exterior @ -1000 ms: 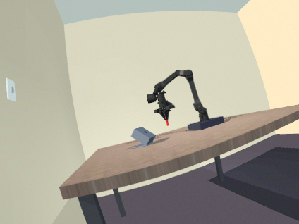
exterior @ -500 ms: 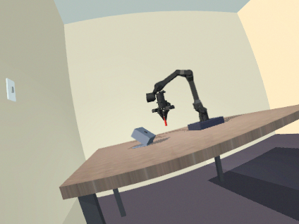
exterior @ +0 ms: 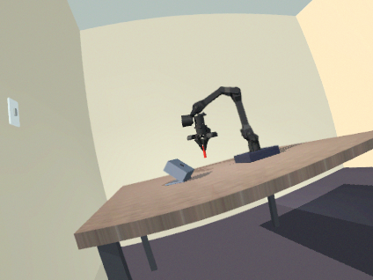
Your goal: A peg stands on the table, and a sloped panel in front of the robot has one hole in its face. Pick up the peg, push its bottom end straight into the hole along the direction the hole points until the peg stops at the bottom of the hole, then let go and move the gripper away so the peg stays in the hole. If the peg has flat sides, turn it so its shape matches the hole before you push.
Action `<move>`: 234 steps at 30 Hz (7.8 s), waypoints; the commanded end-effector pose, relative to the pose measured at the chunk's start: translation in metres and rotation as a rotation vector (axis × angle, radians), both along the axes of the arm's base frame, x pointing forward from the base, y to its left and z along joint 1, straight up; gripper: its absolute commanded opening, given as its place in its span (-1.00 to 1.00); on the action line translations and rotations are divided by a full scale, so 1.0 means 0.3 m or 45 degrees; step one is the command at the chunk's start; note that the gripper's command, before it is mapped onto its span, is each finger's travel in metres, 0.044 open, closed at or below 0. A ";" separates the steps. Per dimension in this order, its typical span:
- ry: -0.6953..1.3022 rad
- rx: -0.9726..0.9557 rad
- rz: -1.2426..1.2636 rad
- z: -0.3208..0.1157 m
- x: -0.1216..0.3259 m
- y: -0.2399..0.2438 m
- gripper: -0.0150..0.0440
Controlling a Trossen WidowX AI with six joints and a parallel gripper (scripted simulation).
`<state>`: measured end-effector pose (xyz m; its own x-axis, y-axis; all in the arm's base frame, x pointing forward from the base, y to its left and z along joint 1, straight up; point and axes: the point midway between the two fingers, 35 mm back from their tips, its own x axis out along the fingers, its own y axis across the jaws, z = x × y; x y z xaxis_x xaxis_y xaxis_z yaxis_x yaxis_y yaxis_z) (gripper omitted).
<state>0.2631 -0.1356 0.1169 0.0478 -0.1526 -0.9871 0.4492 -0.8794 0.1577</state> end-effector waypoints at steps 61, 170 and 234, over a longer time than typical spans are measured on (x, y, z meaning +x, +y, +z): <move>-0.029 -0.327 0.618 0.035 0.205 0.184 -0.49; -0.152 -0.828 1.400 0.047 0.461 0.575 -0.49; -0.172 -0.846 1.394 -0.046 0.533 0.529 -0.49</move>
